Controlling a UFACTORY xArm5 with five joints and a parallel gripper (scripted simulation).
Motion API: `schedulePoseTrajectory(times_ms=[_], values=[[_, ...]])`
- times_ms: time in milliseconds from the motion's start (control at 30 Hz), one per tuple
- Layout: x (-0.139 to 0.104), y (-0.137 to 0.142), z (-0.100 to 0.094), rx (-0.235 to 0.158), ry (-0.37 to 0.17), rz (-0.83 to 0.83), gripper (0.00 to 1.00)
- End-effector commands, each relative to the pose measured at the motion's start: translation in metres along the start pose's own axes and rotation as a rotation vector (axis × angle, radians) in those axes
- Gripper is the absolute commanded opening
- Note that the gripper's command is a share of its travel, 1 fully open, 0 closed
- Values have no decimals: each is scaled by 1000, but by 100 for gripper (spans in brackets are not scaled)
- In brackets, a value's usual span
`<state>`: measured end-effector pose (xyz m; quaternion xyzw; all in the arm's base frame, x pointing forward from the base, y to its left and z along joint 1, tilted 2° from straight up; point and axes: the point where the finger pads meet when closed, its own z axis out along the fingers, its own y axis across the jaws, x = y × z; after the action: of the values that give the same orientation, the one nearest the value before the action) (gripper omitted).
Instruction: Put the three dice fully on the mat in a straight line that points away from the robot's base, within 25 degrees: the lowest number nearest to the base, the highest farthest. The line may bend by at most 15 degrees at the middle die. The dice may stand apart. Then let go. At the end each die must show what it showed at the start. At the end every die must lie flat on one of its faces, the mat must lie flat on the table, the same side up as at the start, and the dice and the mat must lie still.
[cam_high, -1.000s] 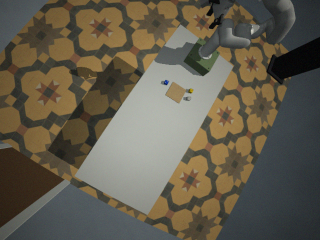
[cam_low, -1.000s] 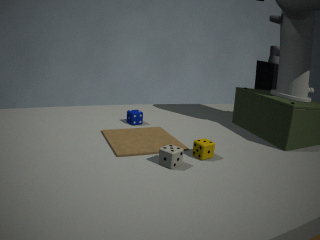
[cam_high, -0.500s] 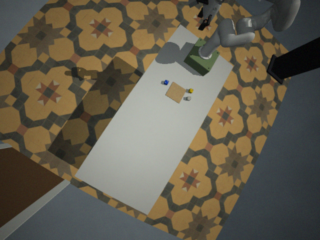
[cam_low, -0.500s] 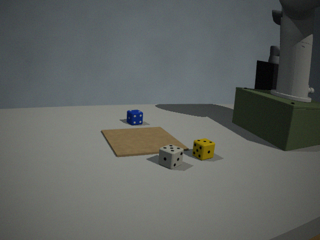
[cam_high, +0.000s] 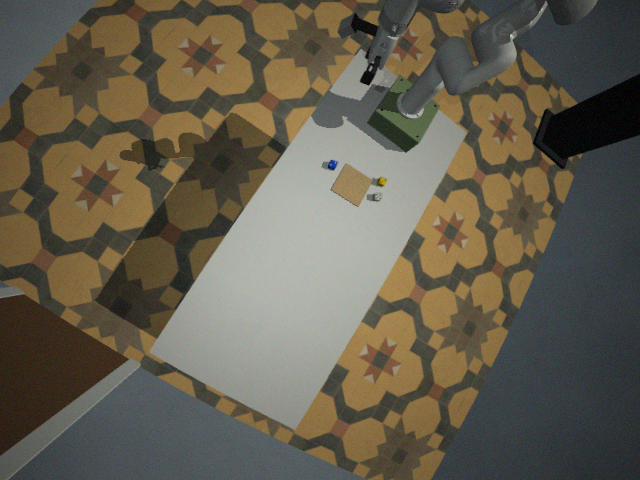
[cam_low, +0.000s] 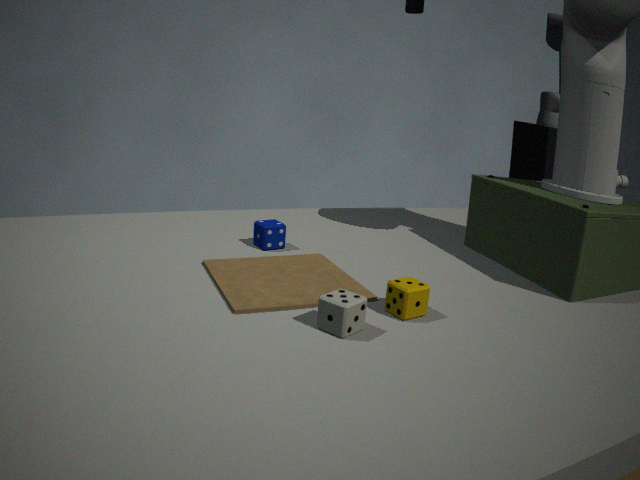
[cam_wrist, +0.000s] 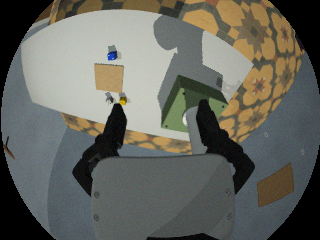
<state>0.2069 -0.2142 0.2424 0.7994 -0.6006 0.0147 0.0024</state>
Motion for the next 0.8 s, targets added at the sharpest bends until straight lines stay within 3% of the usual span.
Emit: schedulePoseTrajectory(times_ms=[0,67,100,167,200,233,267,333,367,400,433,467,500,533,567,633,767], values=[[28,-45,35,-6,-13,84,100],[28,-45,35,-6,-13,84,100],[33,-64,52,-9,-17,119,100],[33,-64,52,-9,-17,119,100],[37,-81,70,-12,-20,152,100],[37,-81,70,-12,-20,152,100],[39,-98,88,-15,-23,183,100],[39,-98,88,-15,-23,183,100],[40,-113,105,-17,-26,212,100],[40,-113,105,-17,-26,212,100],[39,-126,122,-20,-28,239,100],[39,-126,122,-20,-28,239,100],[37,-138,137,-23,-29,262,100],[37,-138,137,-23,-29,262,100],[35,-147,151,-25,-30,282,100],[35,-147,151,-25,-30,282,100],[27,-169,186,-32,-33,332,100]])
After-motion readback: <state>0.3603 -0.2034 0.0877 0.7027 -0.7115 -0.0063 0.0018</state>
